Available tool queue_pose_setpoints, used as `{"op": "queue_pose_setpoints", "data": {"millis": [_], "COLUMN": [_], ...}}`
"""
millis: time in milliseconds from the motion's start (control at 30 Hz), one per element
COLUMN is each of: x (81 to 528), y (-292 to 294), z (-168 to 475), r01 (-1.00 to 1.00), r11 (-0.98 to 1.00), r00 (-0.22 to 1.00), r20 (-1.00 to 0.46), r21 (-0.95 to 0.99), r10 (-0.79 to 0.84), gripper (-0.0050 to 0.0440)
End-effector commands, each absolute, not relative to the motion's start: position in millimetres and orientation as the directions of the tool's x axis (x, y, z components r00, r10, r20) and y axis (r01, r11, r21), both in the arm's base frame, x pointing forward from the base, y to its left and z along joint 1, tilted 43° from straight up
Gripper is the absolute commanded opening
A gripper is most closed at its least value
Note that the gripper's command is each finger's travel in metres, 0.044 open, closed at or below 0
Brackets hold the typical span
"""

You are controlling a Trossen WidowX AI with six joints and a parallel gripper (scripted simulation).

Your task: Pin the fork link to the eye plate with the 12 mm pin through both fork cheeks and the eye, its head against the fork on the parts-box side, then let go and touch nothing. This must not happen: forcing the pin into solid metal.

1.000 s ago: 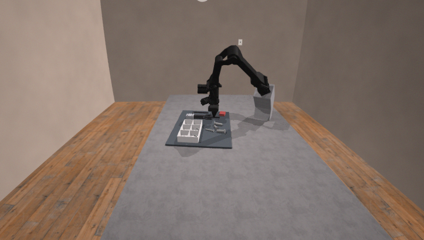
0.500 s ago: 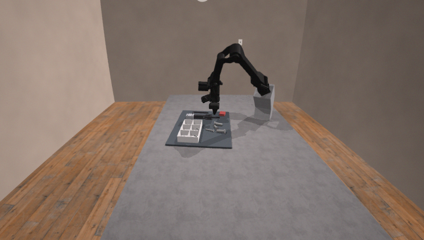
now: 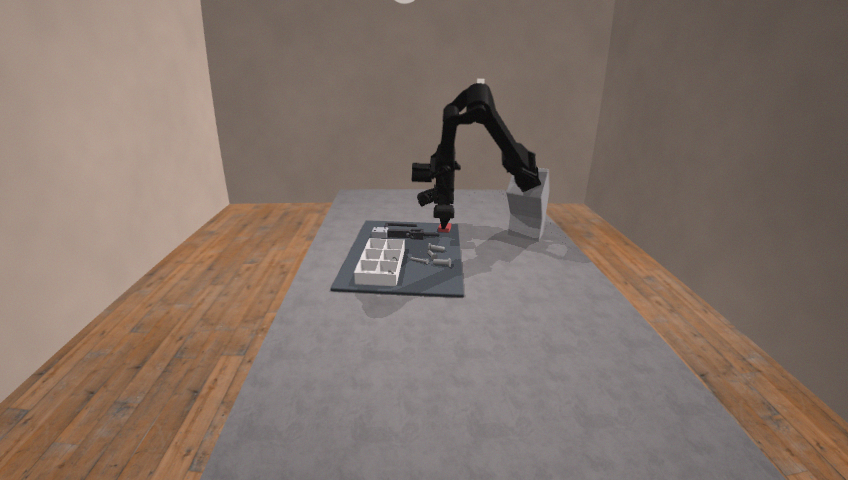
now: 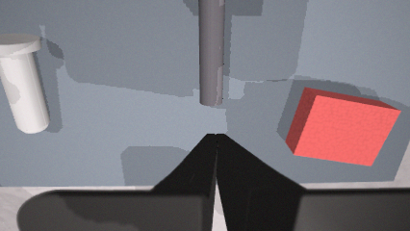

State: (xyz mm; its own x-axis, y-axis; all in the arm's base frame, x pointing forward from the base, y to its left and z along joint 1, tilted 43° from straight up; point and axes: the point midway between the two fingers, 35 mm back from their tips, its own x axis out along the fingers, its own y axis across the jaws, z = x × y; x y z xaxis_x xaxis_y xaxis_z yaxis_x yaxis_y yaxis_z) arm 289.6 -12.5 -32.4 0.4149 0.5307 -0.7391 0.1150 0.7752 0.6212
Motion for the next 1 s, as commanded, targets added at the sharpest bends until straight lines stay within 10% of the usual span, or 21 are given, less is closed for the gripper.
{"op": "queue_pose_setpoints", "data": {"millis": [0,967], "x": [285,300], "y": [-11,3], "z": [-31,-50], "r01": [0.102,0.102], "r11": [0.779,0.779], "r00": [0.424,0.424], "r20": [-0.736,-0.736], "r21": [0.619,0.619], "r10": [0.529,0.529], "gripper": [0.0,0.0]}}
